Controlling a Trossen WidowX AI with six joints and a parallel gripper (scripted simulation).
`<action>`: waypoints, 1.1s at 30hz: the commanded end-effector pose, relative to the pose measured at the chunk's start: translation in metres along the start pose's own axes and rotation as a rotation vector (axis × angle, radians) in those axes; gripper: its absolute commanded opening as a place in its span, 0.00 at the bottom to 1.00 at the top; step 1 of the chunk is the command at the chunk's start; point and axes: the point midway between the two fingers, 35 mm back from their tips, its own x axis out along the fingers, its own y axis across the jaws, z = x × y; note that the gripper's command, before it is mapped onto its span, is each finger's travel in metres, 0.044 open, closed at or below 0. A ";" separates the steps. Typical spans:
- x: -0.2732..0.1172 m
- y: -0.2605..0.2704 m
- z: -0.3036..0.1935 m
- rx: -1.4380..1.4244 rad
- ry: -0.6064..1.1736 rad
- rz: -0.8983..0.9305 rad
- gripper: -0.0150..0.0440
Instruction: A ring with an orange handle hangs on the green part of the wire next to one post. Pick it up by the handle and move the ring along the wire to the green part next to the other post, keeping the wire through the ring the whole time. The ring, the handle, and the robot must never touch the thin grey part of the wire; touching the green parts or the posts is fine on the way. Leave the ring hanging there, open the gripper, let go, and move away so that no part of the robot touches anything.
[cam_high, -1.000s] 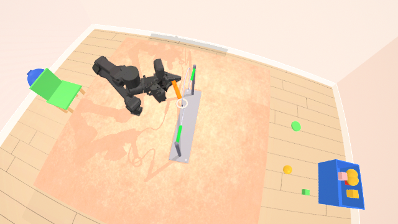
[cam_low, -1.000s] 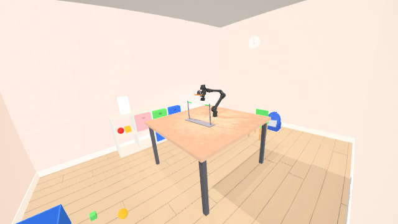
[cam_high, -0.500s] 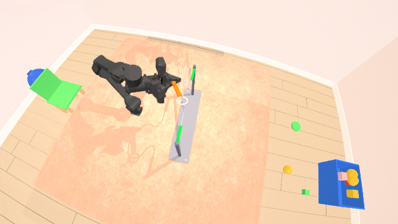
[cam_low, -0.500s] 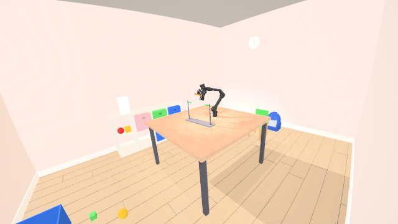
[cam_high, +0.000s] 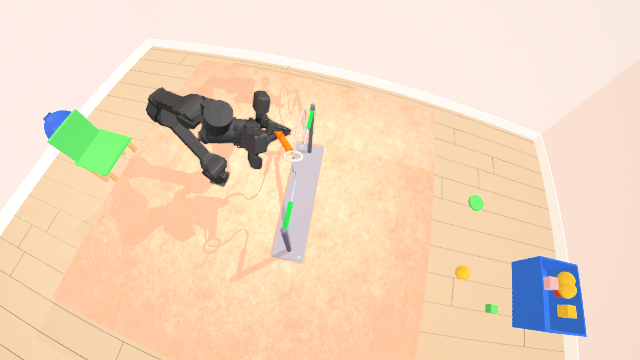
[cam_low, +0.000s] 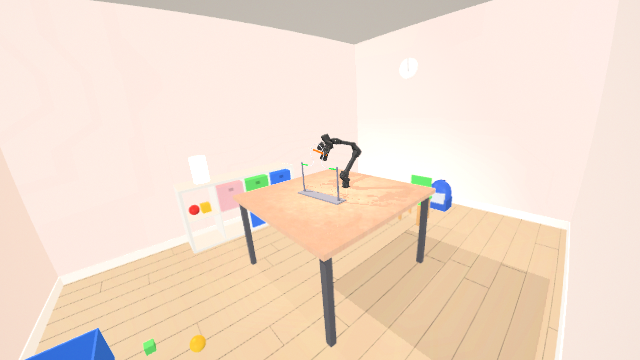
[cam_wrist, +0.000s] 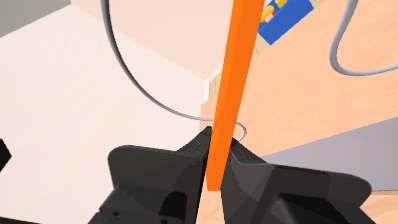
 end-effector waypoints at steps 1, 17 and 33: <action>0.000 0.000 0.002 -0.054 -0.008 -0.034 0.00; 0.000 -0.007 0.002 -0.247 -0.030 -0.160 0.00; 0.000 -0.013 0.004 -0.432 -0.053 -0.275 0.00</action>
